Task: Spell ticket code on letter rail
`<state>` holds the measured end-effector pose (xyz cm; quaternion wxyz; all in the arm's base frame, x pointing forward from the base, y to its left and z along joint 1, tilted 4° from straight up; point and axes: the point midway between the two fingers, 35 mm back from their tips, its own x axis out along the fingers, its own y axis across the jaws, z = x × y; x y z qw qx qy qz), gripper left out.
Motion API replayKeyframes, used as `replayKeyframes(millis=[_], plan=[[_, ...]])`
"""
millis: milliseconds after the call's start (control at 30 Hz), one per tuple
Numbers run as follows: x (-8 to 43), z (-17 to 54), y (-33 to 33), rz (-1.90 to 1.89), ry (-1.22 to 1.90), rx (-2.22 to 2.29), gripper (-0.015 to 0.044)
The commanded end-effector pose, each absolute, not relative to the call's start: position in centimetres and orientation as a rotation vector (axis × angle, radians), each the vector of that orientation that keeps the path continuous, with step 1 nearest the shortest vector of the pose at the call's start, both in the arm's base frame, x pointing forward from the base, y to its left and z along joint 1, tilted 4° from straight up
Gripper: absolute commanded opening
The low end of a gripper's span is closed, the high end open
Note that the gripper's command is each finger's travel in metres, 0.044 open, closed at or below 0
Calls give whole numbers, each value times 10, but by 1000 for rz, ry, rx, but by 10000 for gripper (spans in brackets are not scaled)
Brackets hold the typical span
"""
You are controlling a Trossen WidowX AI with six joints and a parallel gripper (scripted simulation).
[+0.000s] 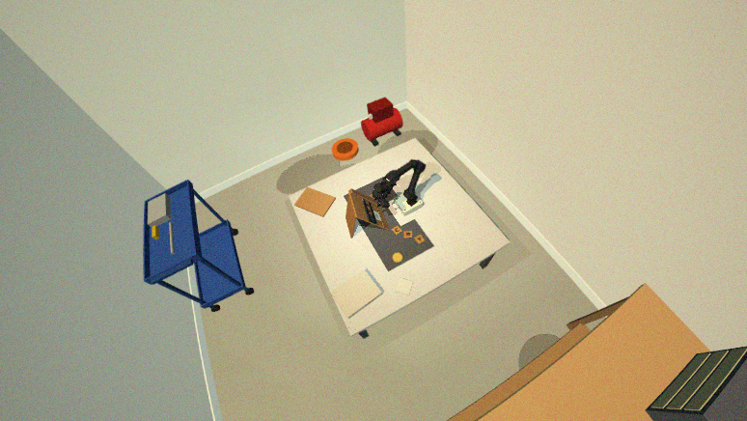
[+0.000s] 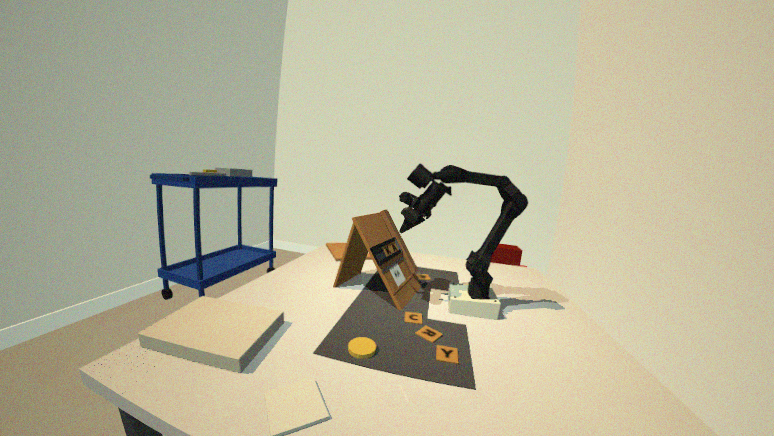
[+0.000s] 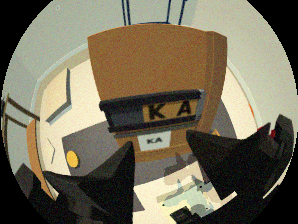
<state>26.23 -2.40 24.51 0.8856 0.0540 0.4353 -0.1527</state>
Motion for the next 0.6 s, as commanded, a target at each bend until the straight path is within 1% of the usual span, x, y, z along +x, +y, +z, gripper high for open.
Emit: replayKeyframes(millis=[0,133,233,567], plan=[[238,256,-26,-325,792,85,341],[210,270,-30,-335,643,74,440],[194,275,-34,-342,558,73,440],[193,275,-34,-342,552,73,440]])
